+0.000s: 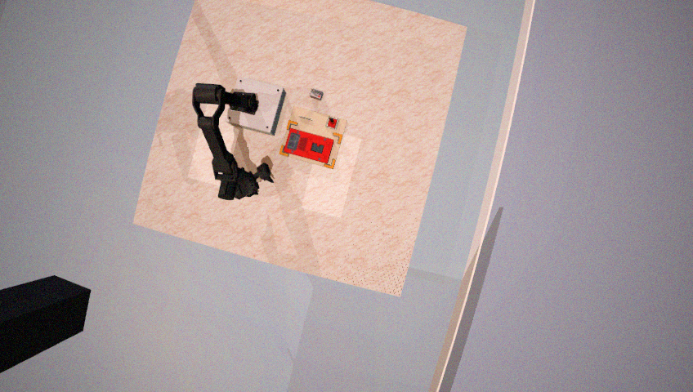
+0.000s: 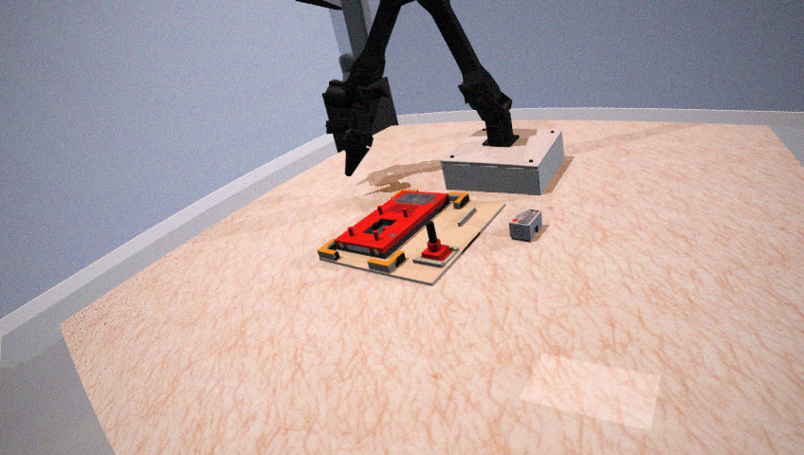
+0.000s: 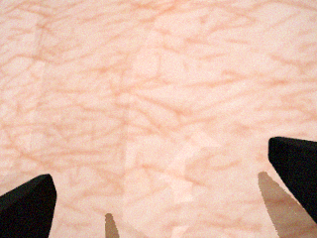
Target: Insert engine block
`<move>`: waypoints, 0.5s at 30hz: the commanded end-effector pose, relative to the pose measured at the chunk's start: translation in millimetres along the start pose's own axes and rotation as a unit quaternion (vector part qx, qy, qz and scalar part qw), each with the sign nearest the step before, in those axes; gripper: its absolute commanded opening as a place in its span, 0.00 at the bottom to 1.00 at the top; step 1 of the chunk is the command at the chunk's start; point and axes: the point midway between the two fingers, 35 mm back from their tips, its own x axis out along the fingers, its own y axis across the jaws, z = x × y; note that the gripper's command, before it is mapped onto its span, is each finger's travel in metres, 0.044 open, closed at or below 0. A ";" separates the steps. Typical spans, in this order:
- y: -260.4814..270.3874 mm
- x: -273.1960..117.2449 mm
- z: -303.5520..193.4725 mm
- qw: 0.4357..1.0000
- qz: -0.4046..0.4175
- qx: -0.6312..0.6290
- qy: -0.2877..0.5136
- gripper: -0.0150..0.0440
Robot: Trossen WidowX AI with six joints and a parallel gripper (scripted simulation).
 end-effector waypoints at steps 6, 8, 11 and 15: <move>9.0 -9.7 4.9 0.990 -0.026 -0.105 0.085 1.00; 11.4 -12.6 5.2 0.986 -0.029 -0.128 0.106 1.00; 15.3 -17.6 5.5 0.976 -0.033 -0.164 0.136 1.00; 20.8 -25.7 5.9 0.960 -0.035 -0.212 0.178 1.00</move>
